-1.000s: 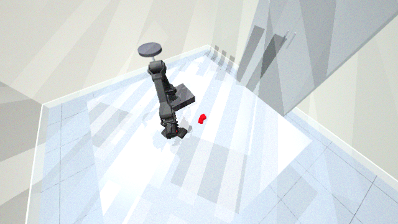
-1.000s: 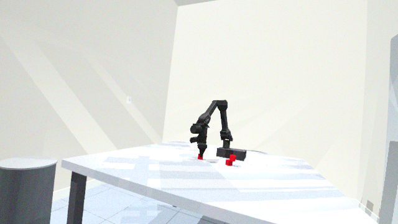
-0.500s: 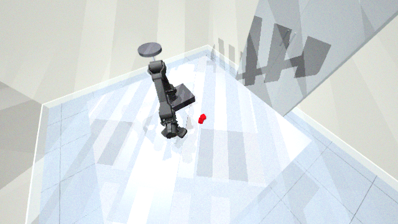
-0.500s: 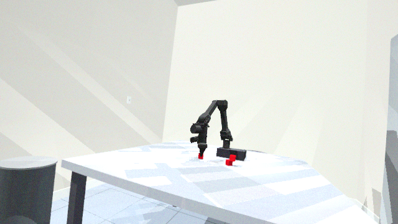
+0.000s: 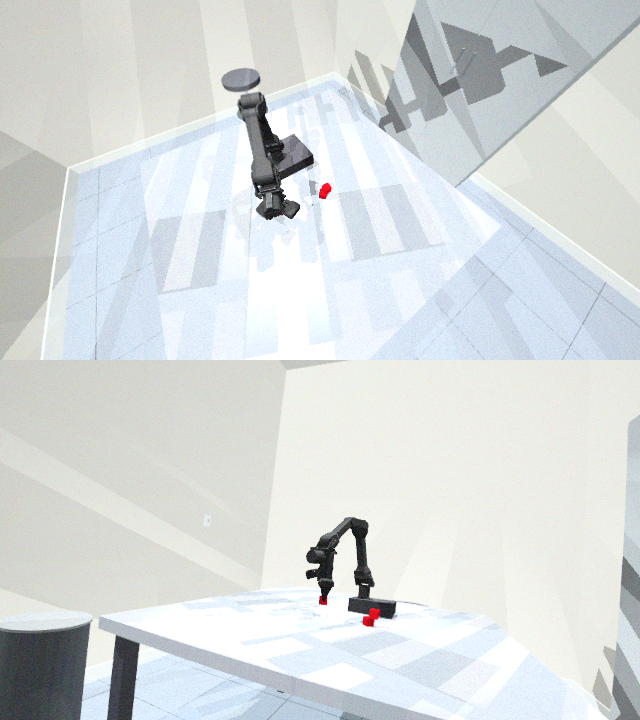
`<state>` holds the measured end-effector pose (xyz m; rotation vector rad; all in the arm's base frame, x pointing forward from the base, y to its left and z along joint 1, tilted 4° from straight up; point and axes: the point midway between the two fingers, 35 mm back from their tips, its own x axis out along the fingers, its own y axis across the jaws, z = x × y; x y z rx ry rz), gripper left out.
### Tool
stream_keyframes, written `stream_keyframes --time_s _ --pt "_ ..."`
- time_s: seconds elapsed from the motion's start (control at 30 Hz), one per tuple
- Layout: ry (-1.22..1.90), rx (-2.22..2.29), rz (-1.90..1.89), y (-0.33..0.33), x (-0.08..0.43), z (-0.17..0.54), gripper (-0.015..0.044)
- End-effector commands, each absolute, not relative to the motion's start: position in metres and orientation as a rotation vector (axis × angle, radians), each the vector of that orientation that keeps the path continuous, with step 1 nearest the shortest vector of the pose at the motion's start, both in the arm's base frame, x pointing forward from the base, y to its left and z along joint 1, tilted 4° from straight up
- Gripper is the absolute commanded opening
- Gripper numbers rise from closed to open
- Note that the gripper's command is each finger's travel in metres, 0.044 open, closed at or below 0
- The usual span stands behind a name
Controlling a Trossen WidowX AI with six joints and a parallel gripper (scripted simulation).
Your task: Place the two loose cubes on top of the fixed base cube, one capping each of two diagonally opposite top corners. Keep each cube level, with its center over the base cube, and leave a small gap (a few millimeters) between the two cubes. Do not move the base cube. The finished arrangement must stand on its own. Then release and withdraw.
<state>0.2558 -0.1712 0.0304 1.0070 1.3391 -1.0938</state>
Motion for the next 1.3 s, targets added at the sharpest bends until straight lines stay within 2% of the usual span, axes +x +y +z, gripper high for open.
stream_keyframes --time_s 0.0,0.6,1.27 --pt "1.328 1.008 -1.097 -0.172 0.258 0.046 0.0105" --pt "1.339 0.988 -1.076 -0.166 0.257 0.090 0.0105" --pt "1.551 0.389 -0.445 -0.112 0.286 0.086 0.0105"
